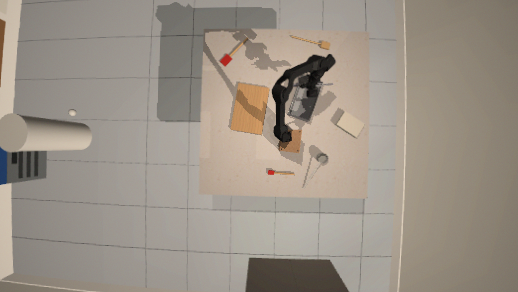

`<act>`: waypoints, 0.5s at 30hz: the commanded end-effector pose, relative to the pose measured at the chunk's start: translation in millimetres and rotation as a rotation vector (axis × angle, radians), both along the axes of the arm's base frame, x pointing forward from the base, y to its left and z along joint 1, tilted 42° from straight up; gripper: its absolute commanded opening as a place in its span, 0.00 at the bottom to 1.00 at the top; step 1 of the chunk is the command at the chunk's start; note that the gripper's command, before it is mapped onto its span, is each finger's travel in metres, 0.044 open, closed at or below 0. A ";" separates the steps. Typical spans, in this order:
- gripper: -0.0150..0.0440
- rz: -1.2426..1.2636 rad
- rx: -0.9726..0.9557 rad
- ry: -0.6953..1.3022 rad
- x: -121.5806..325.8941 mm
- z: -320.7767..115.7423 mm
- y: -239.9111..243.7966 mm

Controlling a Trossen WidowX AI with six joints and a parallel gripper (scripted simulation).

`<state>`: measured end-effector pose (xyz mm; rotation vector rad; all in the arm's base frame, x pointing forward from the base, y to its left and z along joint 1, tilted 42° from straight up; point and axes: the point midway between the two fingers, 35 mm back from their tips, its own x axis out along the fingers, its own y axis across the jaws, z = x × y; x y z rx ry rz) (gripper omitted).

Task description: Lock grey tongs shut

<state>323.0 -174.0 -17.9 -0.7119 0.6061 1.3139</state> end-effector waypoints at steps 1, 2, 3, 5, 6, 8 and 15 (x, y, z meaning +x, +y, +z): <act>0.00 0.009 -0.004 0.000 -0.5 0.2 -0.1; 0.00 0.004 -0.001 -0.002 0.6 0.8 1.2; 0.00 0.008 -0.002 -0.005 1.3 2.4 2.6; 0.00 0.021 -0.006 -0.016 3.6 7.5 7.4; 0.00 0.029 -0.009 -0.022 5.0 10.8 10.5; 0.00 0.052 -0.016 -0.040 8.5 19.4 18.6; 0.00 0.140 -0.041 -0.112 18.7 52.5 52.7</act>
